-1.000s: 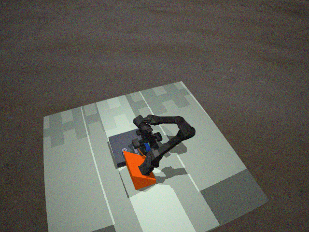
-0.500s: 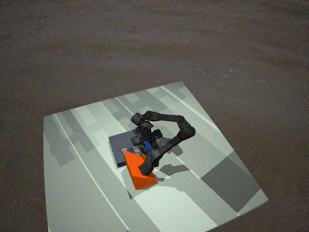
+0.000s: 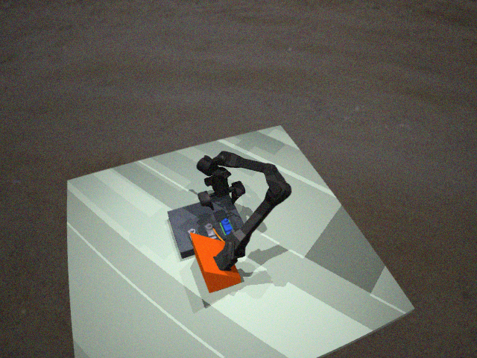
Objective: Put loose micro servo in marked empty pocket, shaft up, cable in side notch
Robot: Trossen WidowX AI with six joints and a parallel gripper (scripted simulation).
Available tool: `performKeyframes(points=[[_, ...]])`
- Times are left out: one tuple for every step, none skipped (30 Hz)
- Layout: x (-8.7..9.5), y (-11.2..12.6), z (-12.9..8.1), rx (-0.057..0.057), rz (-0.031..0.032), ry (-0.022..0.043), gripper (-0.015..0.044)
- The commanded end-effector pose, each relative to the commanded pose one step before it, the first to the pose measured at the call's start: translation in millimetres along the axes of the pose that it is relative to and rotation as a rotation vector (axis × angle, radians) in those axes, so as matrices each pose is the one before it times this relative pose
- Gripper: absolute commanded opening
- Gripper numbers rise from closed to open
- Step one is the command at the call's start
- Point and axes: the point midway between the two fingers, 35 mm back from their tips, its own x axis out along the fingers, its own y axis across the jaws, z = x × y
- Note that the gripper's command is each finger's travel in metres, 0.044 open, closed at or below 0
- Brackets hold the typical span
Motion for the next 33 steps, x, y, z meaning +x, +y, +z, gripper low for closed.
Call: performKeyframes(points=[[-19.78,1.54,32.72,0.0061,0.00570,0.00075,0.0440],[-3.70,0.52,6.58,0.0003,0.00005,0.00043,0.0440],[-2.19,0.36,3.93,0.0002,0.00003,0.00026,0.0440],[-0.72,0.13,1.30,0.0001,0.00001,0.00009,0.0440],[0.00,0.00,0.00,0.0000,0.00000,0.00000,0.0440],[0.00,0.00,0.00,0.0000,0.00000,0.00000,0.0440],[-2.02,0.14,-0.24,-0.0054,0.00013,-0.00116,0.0440],[-3.38,0.22,-0.43,-0.0090,0.00018,-0.00194,0.0440],[-5.05,0.31,-0.71,-0.0134,0.00018,-0.00289,0.0440],[-7.18,0.39,-1.14,-0.0191,0.00008,-0.00408,0.0440],[-6.85,0.33,-1.23,-0.0182,-0.00011,-0.00387,0.0440],[-6.12,0.26,-1.21,-0.0163,-0.00026,-0.00344,0.0440],[-4.09,0.15,-0.87,-0.0109,-0.00026,-0.00229,0.0440],[-1.43,0.05,-0.31,-0.0038,-0.00011,-0.00080,0.0440],[0.00,0.00,0.00,0.0000,0.00000,0.00000,0.0440],[0.00,0.00,0.00,0.0000,0.00000,0.00000,0.0440],[0.00,0.00,0.00,0.0000,0.00000,0.00000,0.0440],[0.00,0.00,0.00,0.0000,0.00000,0.00000,0.0440],[0.00,0.00,0.00,0.0000,0.00000,0.00000,0.0440],[0.00,0.00,0.00,0.0000,0.00000,0.00000,0.0440],[0.00,0.00,0.00,0.0000,0.00000,0.00000,0.0440],[0.00,0.00,0.00,0.0000,0.00000,0.00000,0.0440],[0.00,0.00,0.00,0.0000,0.00000,0.00000,0.0440],[0.00,0.00,0.00,0.0000,0.00000,0.00000,0.0440],[0.00,0.00,0.00,0.0000,0.00000,0.00000,0.0440],[0.00,0.00,0.00,0.0000,0.00000,0.00000,0.0440],[0.00,0.00,0.00,0.0000,0.00000,0.00000,0.0440],[0.00,0.00,0.00,0.0000,0.00000,0.00000,0.0440],[0.00,0.00,0.00,0.0000,0.00000,0.00000,0.0440],[0.00,0.00,0.00,0.0000,0.00000,0.00000,0.0440],[0.00,0.00,0.00,0.0000,0.00000,0.00000,0.0440],[0.00,0.00,0.00,0.0000,0.00000,0.00000,0.0440],[0.00,0.00,0.00,0.0000,0.00000,0.00000,0.0440]])
